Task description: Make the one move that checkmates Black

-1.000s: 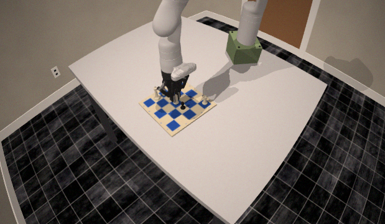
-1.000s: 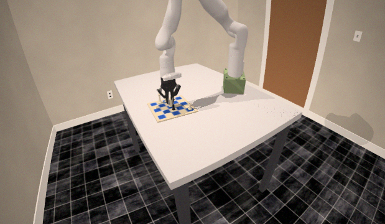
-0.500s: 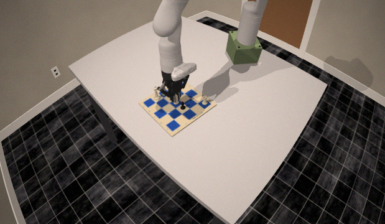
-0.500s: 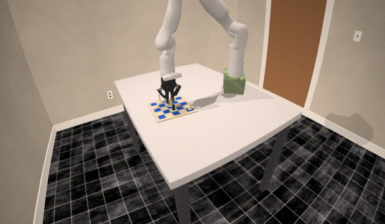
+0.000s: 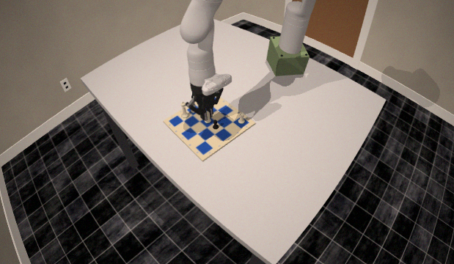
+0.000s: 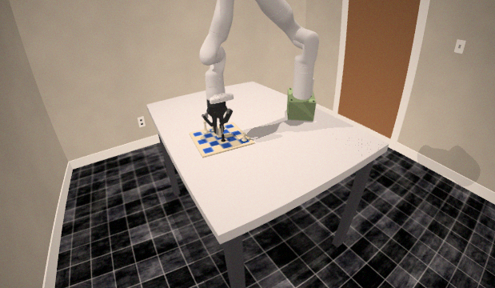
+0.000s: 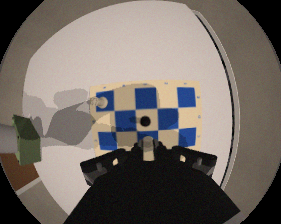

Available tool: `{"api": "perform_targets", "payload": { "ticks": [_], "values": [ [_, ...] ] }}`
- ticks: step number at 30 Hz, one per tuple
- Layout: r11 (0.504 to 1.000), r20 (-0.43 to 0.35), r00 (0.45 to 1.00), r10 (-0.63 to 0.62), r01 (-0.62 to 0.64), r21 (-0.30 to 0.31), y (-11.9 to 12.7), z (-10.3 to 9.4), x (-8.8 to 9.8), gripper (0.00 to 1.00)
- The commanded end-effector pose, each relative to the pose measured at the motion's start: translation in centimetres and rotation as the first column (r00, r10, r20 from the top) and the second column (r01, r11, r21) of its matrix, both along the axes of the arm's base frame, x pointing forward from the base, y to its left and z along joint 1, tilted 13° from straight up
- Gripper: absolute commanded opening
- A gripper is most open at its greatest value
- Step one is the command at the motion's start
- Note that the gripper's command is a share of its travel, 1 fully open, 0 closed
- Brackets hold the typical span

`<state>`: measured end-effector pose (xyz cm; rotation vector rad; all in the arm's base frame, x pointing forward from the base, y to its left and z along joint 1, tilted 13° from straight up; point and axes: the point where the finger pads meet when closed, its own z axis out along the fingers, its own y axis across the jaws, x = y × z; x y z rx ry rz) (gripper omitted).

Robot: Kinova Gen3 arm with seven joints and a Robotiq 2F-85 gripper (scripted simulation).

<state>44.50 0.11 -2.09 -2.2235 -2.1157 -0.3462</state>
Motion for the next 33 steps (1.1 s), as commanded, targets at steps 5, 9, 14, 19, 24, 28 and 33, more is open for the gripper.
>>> {"api": "perform_targets", "payload": {
  "ticks": [5, 9, 14, 19, 24, 28, 33],
  "values": [
    [1.0, 0.002, 1.0, 0.002, -0.002, -0.004, -0.14, -0.19, -0.06, 0.0],
    [1.0, 0.002, 1.0, 0.002, -0.002, -0.004, -0.12, -0.25, -0.03, 0.0],
    [1.0, 0.002, 1.0, 0.002, -0.002, -0.004, -0.11, -0.33, 0.01, 0.0],
    [1.0, 0.003, 1.0, 0.002, -0.002, -0.004, -0.1, -0.38, 0.03, 0.0],
    [1.0, 0.003, 1.0, 0.002, -0.002, -0.004, -0.1, -0.38, 0.03, 0.0],
    [1.0, 0.003, 1.0, 0.002, -0.002, -0.004, -0.1, -0.38, 0.03, 0.0],
    [1.0, 0.003, 1.0, 0.002, -0.002, -0.004, -0.1, -0.38, 0.03, 0.0]
  ]
}}
